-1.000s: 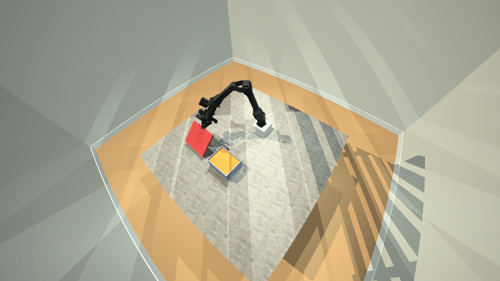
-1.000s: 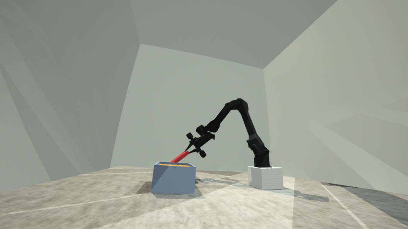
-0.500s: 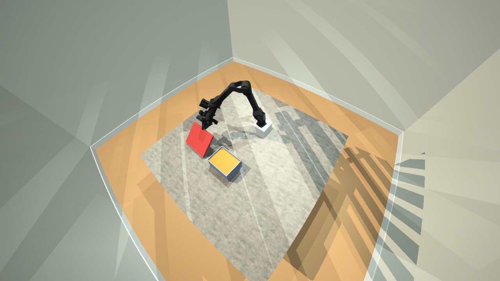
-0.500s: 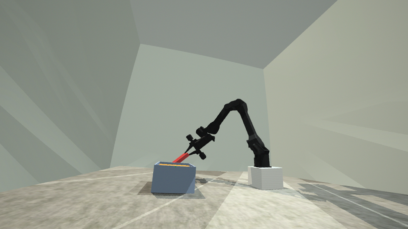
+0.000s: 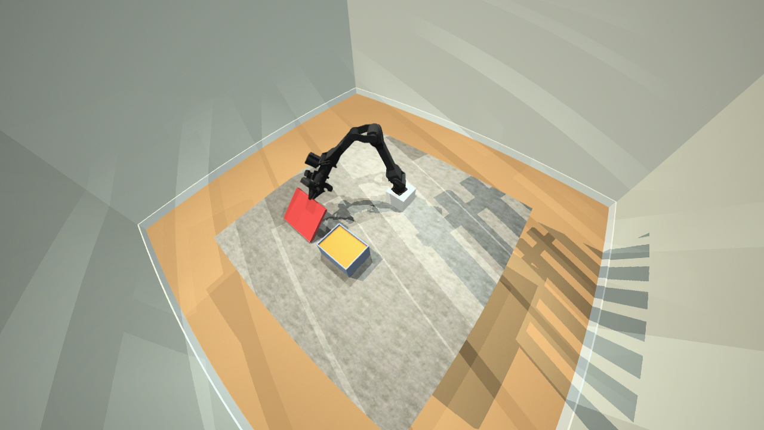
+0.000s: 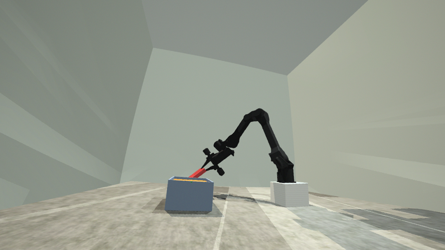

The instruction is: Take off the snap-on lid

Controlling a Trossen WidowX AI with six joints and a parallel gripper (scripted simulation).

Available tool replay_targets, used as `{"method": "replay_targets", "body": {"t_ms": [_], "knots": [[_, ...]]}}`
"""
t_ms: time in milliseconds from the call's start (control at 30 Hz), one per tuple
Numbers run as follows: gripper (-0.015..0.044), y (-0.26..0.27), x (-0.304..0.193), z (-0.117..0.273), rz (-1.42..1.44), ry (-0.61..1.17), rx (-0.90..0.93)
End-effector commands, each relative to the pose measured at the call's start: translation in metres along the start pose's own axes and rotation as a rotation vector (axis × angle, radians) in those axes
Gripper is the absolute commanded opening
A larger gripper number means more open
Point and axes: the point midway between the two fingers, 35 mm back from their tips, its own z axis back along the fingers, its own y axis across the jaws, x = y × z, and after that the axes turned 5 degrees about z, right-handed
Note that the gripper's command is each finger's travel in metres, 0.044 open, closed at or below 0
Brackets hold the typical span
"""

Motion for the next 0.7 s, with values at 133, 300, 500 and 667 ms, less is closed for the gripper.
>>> {"method": "replay_targets", "body": {"t_ms": [133, 300, 500, 667], "knots": [[0.0, -0.006, -0.001, -0.005, -0.003, 0.003, 0.001], [0.0, -0.009, -0.001, -0.008, -0.003, 0.003, 0.001], [0.0, -0.013, -0.002, -0.011, -0.003, 0.003, 0.001], [0.0, -0.016, -0.002, -0.013, -0.003, 0.003, 0.001]]}}
